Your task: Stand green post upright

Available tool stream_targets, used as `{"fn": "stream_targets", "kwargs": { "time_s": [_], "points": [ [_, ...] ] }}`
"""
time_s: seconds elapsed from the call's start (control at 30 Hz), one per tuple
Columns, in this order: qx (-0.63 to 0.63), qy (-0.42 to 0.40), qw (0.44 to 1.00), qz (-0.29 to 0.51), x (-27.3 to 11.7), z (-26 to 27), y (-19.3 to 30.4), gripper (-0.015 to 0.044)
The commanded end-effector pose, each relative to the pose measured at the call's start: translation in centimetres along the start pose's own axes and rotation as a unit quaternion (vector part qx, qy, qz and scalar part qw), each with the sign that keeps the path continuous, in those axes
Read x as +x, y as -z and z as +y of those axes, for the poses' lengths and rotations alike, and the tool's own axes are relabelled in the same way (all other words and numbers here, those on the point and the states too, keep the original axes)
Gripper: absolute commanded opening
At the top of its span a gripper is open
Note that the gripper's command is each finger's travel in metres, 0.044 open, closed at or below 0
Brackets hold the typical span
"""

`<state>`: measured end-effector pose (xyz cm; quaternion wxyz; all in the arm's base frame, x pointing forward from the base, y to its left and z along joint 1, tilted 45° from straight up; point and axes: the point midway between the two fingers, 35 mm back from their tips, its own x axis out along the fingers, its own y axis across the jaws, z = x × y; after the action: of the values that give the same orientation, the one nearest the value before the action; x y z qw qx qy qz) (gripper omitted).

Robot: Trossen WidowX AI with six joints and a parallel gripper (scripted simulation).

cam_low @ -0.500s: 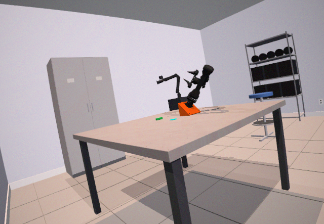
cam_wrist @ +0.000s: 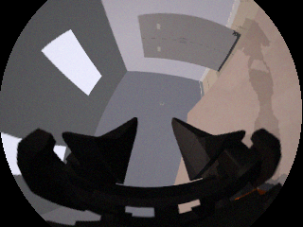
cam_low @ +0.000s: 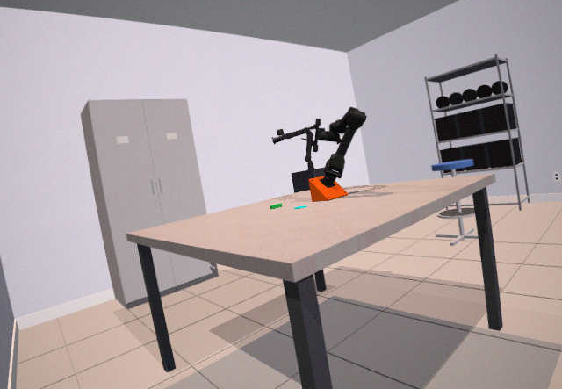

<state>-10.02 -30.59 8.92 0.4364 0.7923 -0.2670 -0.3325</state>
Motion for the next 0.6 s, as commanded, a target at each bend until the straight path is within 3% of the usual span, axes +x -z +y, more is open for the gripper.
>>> {"fn": "stream_targets", "kwargs": {
  "time_s": [0.0, 0.3, 0.57],
  "points": [
    [-0.077, 0.077, 0.992, 0.064, 4.6, -1.3, 1.4, 0.0233],
    [-0.251, 0.209, 0.917, 0.230, 12.7, -5.4, 6.8, 0.0233],
    [-0.399, 0.283, 0.773, 0.404, 17.3, -10.4, 13.3, 0.0233]
  ]
}}
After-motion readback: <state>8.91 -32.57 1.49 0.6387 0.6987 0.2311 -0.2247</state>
